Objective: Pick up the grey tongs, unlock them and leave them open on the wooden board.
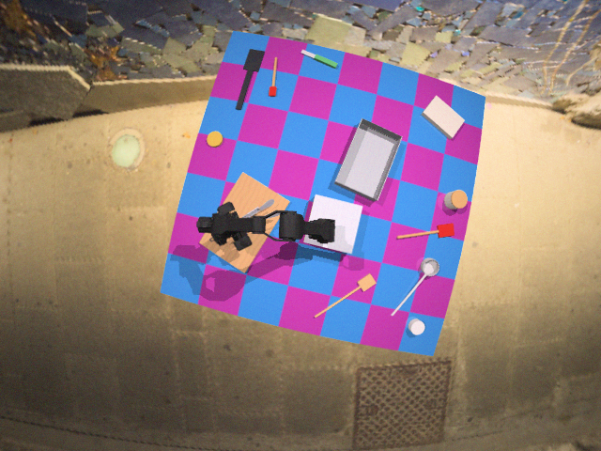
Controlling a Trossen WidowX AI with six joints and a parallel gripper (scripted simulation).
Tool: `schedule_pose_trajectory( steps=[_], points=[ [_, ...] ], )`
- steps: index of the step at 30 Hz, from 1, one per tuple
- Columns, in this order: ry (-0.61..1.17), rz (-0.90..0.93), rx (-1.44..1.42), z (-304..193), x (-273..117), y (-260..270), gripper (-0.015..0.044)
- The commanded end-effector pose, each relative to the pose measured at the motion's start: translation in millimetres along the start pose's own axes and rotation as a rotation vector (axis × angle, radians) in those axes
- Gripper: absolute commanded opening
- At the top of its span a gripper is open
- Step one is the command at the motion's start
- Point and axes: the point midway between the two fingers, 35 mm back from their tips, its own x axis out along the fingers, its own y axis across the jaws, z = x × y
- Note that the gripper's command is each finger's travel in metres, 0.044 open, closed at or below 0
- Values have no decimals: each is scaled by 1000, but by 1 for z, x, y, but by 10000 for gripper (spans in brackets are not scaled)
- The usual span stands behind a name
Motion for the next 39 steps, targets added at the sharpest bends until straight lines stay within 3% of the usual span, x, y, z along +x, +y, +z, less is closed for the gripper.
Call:
schedule_pose_trajectory(
  steps=[1, 8, 14, 23, 29, 34, 39],
  points=[
    [-1, -1, 0, 0, 0, 0, 270],
    [-1, -1, 0, 0, 0, 0, 440],
    [-2, 2, 2, 6, -14, 24, 440],
    [-1, 12, -3, 0, -81, 149, 440],
    [-2, 12, -6, 0, -89, 151, 440],
    [-13, 14, -25, 0, -128, 147, 440],
    [-13, 14, -26, 0, -131, 147, 440]
  ],
)
